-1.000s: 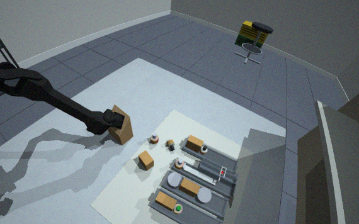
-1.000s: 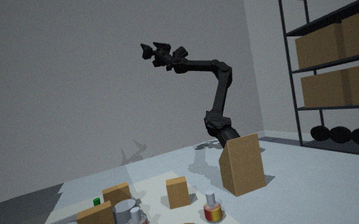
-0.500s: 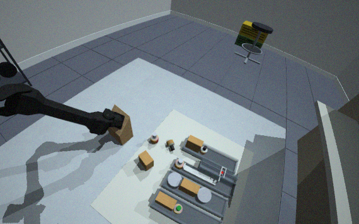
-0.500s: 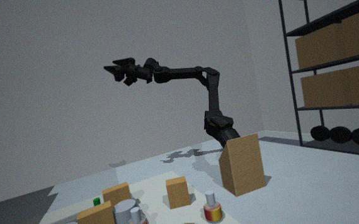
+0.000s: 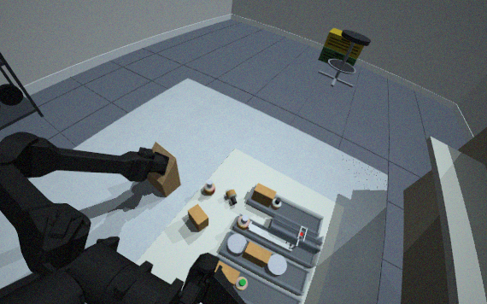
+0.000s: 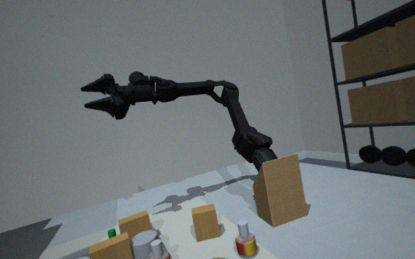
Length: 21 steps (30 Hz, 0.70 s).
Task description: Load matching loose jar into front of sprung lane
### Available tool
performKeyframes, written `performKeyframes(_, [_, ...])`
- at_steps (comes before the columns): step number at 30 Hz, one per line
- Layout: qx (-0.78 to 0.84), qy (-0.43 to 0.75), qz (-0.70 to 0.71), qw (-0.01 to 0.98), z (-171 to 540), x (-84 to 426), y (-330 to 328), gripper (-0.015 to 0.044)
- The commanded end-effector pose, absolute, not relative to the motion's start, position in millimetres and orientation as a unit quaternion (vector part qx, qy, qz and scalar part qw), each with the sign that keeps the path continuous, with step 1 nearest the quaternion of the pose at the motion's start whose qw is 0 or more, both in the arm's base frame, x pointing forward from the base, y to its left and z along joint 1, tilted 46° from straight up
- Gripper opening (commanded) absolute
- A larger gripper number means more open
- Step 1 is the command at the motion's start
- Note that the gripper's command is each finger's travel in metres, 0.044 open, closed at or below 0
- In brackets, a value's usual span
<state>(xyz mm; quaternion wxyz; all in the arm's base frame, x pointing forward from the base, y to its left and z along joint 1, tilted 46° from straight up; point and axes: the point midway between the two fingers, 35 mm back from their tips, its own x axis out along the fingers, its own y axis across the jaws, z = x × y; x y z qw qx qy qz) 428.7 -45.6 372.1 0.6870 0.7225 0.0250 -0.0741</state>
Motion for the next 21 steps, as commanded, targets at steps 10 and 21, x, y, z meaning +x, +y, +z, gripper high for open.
performKeyframes(10, [0.562,0.293,-0.246,0.733,155,426,29,0.044])
performKeyframes(21, [0.282,0.522,-0.325,0.737,9,323,71,0.044])
